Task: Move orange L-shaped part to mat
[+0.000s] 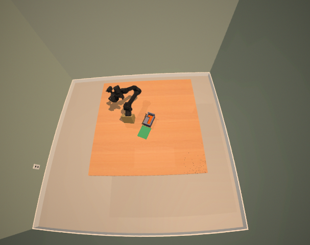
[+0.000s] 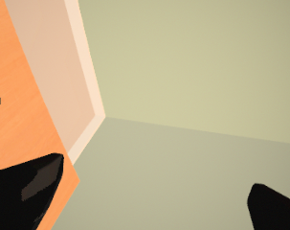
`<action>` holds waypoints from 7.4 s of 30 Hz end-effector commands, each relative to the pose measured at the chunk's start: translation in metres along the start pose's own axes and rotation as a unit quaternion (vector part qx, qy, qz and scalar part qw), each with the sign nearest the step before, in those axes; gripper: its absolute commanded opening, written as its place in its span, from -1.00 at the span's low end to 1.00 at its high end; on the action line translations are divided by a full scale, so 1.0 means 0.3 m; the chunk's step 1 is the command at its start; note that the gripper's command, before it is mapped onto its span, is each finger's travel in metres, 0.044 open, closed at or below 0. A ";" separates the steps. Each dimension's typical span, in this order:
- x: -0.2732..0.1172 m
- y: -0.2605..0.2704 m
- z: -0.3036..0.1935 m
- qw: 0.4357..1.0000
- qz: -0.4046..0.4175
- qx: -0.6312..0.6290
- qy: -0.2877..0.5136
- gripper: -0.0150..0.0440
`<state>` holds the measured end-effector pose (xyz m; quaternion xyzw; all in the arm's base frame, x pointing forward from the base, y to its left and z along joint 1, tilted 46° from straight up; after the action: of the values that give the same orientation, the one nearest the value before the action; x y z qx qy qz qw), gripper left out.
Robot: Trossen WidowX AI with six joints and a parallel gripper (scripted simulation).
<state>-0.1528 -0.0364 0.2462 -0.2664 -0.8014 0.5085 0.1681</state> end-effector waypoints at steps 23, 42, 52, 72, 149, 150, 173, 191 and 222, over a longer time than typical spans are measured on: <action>-0.821 0.208 0.311 0.700 0.249 -0.168 -0.648 0.12; -1.153 0.678 -0.406 0.524 0.510 -0.584 -0.352 0.12; -1.147 0.703 -0.467 0.529 0.512 -0.603 -0.307 0.12; -1.074 0.928 -0.541 0.529 0.512 -0.604 -0.306 0.12; -1.146 0.714 -0.472 0.530 0.514 -0.602 -0.304 0.12; -1.146 0.714 -0.472 0.530 0.514 -0.602 -0.304 0.12; -1.155 0.724 -0.441 0.468 0.481 -0.651 -0.355 0.46; -1.185 0.790 -0.229 -0.046 0.148 -0.801 -0.578 0.46; -1.152 0.897 -0.262 -0.051 0.144 -0.801 -0.579 0.46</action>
<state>0.2347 -0.0979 0.0401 -0.0609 0.4257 0.4895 0.7586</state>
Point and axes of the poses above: the point midway between the two fingers, 35 mm back from their tips, its own x axis out along the fingers, its own y axis across the jaws, z = x × y, the point moved 5 cm from there along -x, back along the fingers, and after that the axes turned 11 degrees about x, right-handed, at the moved point
